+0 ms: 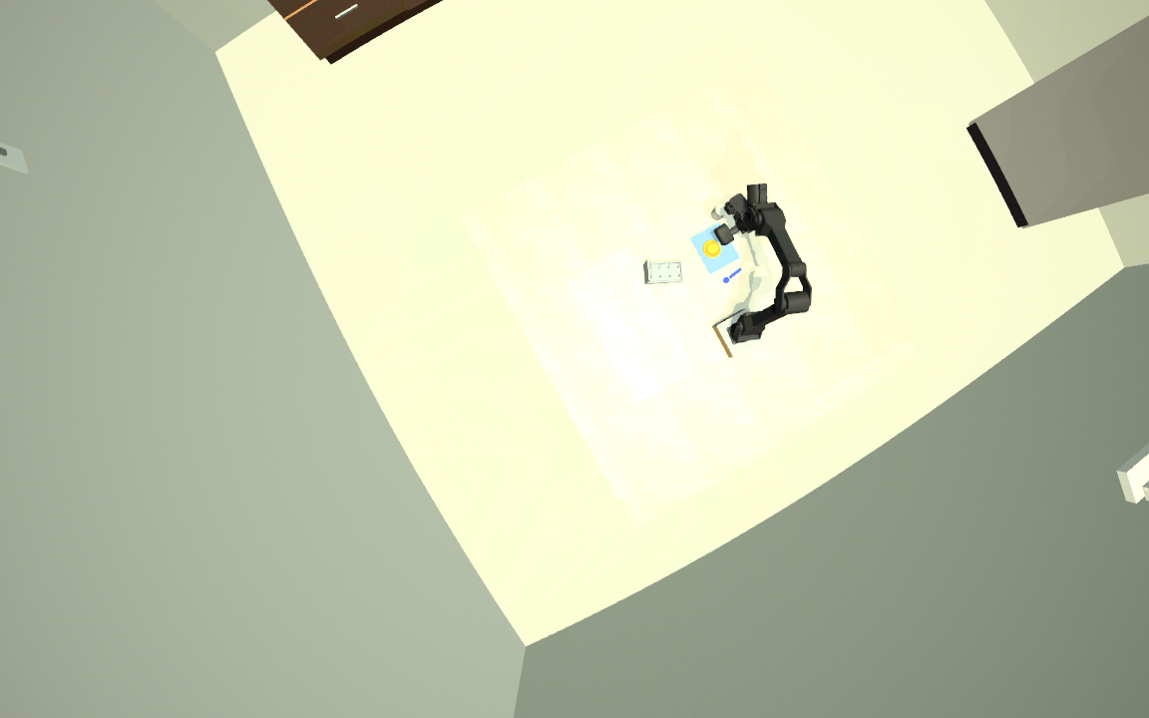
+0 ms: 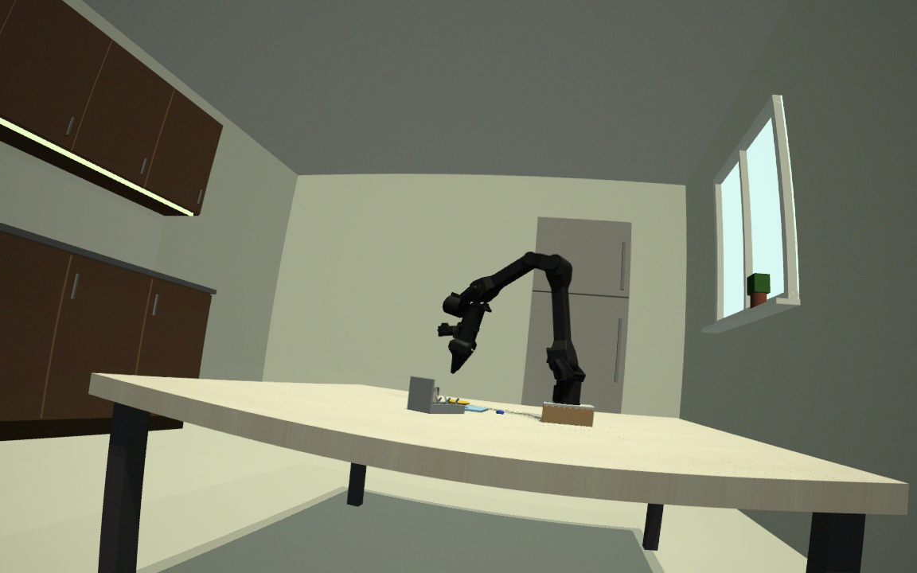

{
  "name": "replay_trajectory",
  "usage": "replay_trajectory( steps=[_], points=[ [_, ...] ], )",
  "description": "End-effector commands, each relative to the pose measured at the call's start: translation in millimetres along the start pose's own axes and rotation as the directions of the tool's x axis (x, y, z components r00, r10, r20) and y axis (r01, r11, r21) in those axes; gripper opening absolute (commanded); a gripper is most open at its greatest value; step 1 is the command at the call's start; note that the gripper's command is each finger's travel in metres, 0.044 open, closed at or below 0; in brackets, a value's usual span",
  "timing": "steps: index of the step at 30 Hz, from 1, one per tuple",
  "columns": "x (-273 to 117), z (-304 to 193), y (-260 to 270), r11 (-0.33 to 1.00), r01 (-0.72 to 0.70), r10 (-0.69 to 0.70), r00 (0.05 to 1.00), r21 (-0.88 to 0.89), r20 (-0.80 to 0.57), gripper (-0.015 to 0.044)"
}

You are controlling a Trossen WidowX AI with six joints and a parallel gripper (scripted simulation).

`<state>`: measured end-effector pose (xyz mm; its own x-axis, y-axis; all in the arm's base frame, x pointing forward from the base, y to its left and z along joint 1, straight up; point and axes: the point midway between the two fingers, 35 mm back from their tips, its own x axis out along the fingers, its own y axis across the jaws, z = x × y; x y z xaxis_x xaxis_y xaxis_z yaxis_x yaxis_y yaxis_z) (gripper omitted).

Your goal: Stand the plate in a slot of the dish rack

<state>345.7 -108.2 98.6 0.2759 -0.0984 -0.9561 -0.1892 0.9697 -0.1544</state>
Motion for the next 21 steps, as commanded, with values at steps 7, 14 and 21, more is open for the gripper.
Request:
replay_trajectory(
  steps=[7,14,21],
  points=[
    [21,-29,72,0.989,-0.118,0.136,0.966,0.093,-0.221,0.0400],
    [25,-30,73,0.988,-0.119,0.138,0.964,0.095,-0.225,0.0400],
    [36,-31,74,0.988,-0.119,0.138,0.964,0.095,-0.225,0.0400]
  ],
)
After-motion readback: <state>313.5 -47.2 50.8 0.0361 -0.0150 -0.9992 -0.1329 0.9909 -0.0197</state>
